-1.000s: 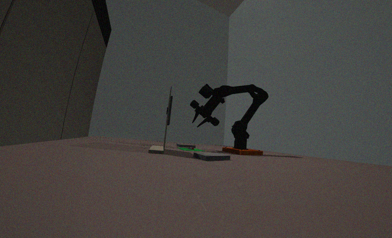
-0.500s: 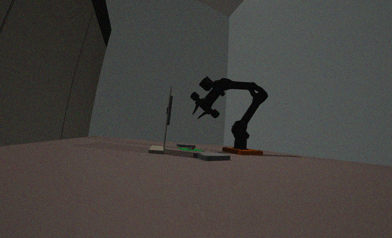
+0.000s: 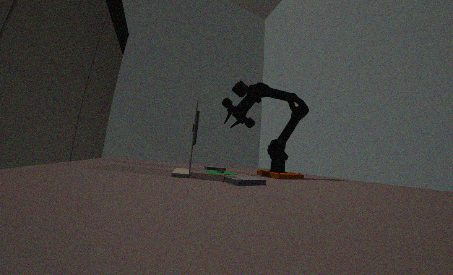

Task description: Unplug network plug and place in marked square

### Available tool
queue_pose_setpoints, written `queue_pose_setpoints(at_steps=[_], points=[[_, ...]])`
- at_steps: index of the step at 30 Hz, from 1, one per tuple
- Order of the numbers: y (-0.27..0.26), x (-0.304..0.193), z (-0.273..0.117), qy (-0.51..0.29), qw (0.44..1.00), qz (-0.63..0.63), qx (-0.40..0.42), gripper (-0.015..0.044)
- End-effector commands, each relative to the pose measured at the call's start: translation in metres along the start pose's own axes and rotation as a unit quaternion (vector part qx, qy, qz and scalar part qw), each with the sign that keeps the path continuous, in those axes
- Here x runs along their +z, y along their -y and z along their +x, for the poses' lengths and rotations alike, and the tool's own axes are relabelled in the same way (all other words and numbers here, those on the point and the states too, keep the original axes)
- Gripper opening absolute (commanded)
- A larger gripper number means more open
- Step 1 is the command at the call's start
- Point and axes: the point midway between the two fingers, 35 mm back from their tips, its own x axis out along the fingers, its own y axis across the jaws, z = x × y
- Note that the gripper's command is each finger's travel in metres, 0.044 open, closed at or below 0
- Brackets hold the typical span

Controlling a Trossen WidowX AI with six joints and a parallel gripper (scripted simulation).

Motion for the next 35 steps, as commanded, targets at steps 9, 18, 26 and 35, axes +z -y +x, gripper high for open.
queue_pose_setpoints(at_steps=[9,18,26,35], points=[[-0.0031,0.0000,-0.0060,0.000,1.000,0.000,-0.002,0.0366],[-0.0031,0.0000,-0.0060,0.000,1.000,0.000,-0.002,0.0440],[-0.0031,0.0000,-0.0060,0.000,1.000,0.000,-0.002,0.0440],[-0.0031,0.0000,-0.0060,0.000,1.000,0.000,-0.002,0.0440]])
